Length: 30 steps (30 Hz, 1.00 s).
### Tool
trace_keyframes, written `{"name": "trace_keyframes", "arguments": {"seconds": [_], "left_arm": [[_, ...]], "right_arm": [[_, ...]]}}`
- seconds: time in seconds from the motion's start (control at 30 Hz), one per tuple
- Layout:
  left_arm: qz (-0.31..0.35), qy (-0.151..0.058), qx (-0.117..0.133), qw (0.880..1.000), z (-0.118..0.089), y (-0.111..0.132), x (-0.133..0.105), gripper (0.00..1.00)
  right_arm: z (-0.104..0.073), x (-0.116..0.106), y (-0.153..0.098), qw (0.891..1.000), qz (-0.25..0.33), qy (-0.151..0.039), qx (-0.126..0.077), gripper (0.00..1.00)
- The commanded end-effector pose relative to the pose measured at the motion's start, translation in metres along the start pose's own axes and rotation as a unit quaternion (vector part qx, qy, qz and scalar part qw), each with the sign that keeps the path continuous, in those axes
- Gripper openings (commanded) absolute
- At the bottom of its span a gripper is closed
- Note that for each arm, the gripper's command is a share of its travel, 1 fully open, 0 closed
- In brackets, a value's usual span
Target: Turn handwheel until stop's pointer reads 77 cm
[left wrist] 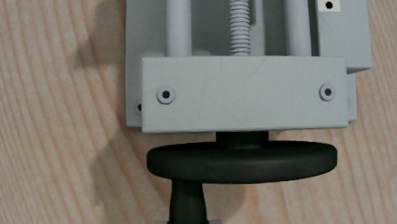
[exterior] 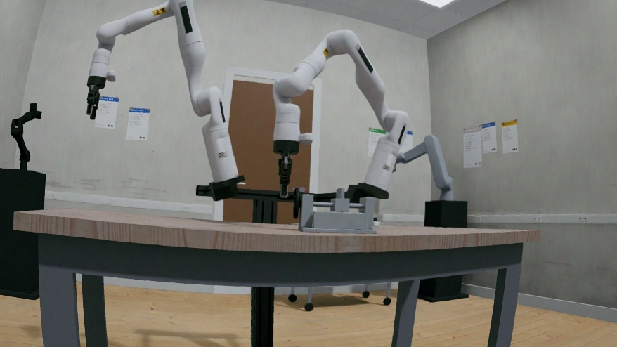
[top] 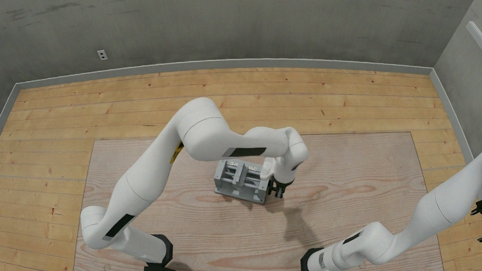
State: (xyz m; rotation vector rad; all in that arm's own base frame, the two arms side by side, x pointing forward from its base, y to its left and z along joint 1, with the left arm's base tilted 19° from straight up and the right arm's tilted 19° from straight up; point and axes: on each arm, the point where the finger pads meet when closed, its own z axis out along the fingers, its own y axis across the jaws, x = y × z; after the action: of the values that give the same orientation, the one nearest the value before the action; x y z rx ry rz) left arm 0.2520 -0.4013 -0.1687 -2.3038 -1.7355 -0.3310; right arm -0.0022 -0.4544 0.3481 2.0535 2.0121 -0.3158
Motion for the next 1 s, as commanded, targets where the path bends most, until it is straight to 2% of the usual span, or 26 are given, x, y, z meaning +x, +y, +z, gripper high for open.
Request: {"name": "trace_keyframes", "arguments": {"seconds": [0.0, 0.43, 0.97], "left_arm": [[-0.002, -0.002, -0.002, 1.000, -0.010, 0.007, 0.000, 0.160], [-0.002, -0.002, -0.002, 1.000, -0.017, 0.021, 0.000, 0.160], [-0.002, 0.000, 0.000, 1.000, -0.013, 0.036, 0.001, 0.160]], "right_arm": [[-0.001, 0.001, -0.001, 1.000, -0.006, 0.002, 0.002, 1.000], [-0.001, 0.001, -0.001, 1.000, -0.006, 0.002, 0.002, 1.000], [-0.001, 0.001, -0.001, 1.000, -0.006, 0.002, 0.002, 1.000]]}}
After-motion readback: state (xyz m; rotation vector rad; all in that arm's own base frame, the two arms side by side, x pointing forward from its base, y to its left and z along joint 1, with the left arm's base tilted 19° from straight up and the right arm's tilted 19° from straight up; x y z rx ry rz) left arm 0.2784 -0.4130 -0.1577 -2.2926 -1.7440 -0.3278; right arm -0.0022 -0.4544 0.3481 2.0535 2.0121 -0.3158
